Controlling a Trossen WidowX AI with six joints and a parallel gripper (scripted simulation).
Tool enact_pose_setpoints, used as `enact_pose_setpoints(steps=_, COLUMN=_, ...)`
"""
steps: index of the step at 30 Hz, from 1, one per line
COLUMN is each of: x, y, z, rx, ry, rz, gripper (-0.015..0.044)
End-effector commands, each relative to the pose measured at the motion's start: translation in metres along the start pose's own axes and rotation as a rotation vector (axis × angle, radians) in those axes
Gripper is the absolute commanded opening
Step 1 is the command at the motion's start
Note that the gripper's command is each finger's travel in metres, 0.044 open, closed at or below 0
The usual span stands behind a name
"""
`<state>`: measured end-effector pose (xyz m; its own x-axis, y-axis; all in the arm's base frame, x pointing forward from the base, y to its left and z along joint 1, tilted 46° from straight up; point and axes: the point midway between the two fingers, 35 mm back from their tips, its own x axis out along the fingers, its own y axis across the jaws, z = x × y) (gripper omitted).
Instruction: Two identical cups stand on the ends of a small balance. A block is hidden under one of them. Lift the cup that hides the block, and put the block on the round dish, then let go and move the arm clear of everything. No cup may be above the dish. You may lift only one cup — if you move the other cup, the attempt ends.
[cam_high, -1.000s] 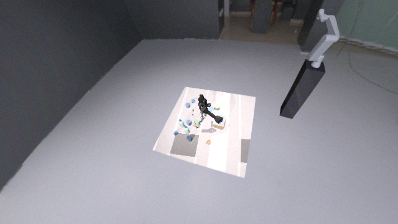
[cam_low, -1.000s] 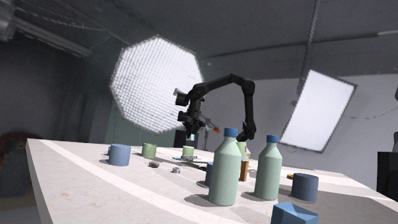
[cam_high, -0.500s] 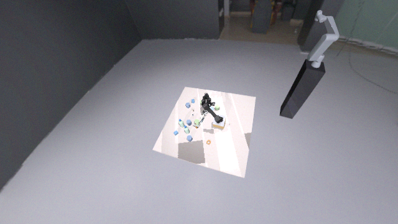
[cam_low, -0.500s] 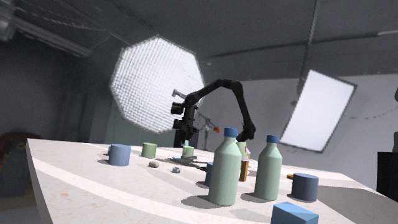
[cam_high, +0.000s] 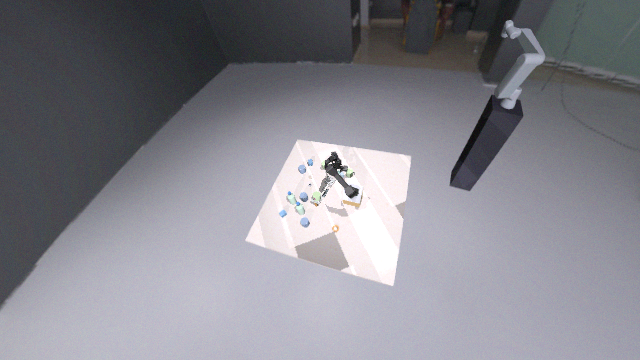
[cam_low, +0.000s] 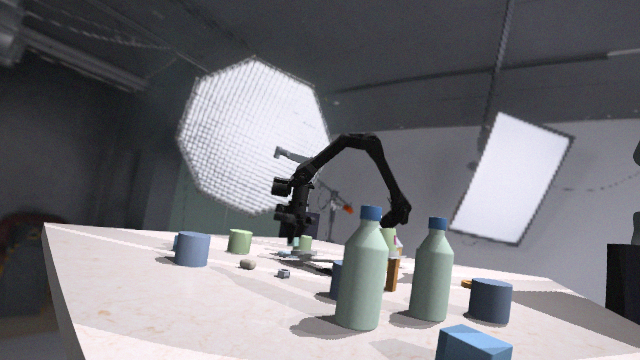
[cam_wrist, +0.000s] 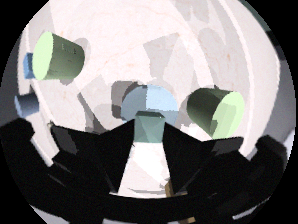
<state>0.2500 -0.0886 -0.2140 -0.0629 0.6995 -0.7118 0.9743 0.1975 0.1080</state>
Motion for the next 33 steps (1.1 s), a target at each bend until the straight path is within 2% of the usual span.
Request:
enact_pose_setpoints(steps=1, x=0.01, y=-0.003, z=-0.003, rx=0.011, ry=0.01, rz=-0.002, gripper=0.0)
enact_pose_setpoints(steps=18, x=0.03, y=-0.003, z=-0.003, rx=0.011, ry=0.011, rz=-0.001, gripper=0.0)
enact_pose_setpoints(steps=33, x=0.026, y=-0.002, z=-0.002, rx=0.005, ry=0.006, rz=-0.002, gripper=0.0394)
